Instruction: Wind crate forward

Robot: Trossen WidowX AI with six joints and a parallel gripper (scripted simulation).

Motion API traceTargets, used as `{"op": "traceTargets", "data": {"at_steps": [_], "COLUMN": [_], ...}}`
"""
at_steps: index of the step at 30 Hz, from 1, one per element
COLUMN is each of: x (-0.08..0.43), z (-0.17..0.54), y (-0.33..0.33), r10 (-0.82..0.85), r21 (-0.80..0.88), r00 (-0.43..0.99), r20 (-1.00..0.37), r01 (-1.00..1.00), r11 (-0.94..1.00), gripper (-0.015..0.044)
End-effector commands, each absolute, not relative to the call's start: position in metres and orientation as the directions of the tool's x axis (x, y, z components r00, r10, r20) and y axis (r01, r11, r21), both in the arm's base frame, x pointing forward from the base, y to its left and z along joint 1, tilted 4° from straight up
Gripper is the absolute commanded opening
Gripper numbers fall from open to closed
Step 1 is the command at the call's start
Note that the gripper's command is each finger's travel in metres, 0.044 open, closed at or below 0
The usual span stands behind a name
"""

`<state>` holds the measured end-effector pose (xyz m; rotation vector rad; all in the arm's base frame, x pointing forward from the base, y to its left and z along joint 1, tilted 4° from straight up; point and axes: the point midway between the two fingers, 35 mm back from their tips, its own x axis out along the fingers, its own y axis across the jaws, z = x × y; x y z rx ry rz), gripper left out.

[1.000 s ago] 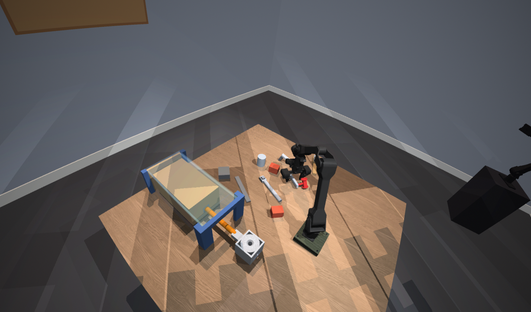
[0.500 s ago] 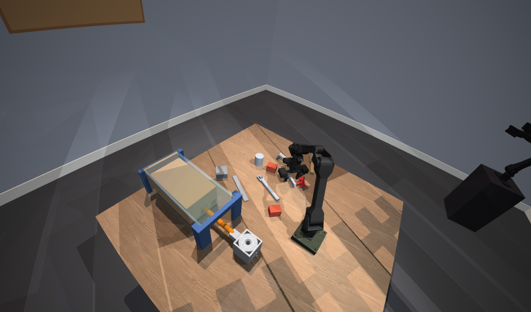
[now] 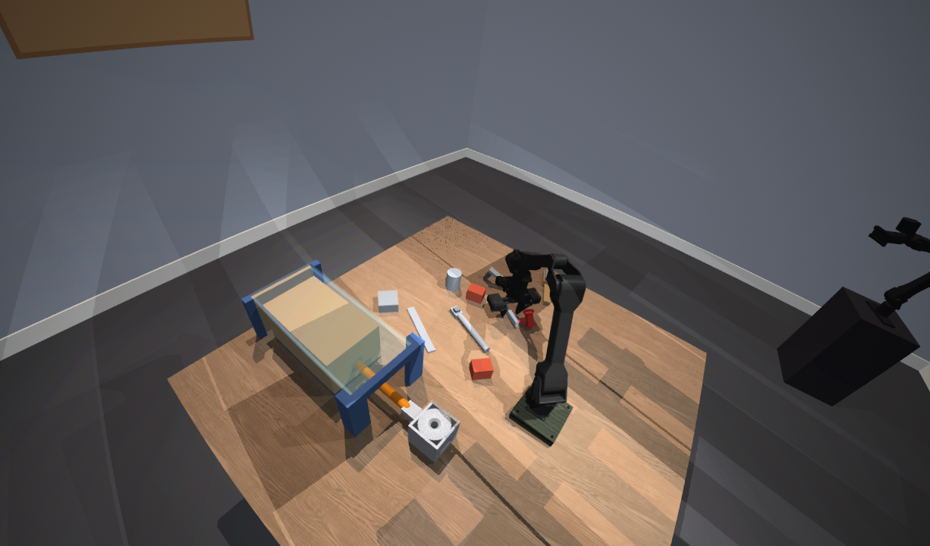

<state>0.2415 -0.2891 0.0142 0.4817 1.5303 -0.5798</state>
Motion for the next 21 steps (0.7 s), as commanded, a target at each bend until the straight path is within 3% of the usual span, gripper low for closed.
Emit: {"op": "traceTargets", "data": {"at_steps": [1,21], "x": [0.2416,0.2416], "z": [0.0146,0.0146], "y": [-0.2891,-0.2891], "r10": [-0.049,-0.049], "r21": [-0.066,-0.066], "r00": [-0.044,-0.044], "r20": [-0.998,-0.998], "r01": [0.624,0.624], "r11": [0.778,0.778], "gripper": [0.0240,0.0107]}}
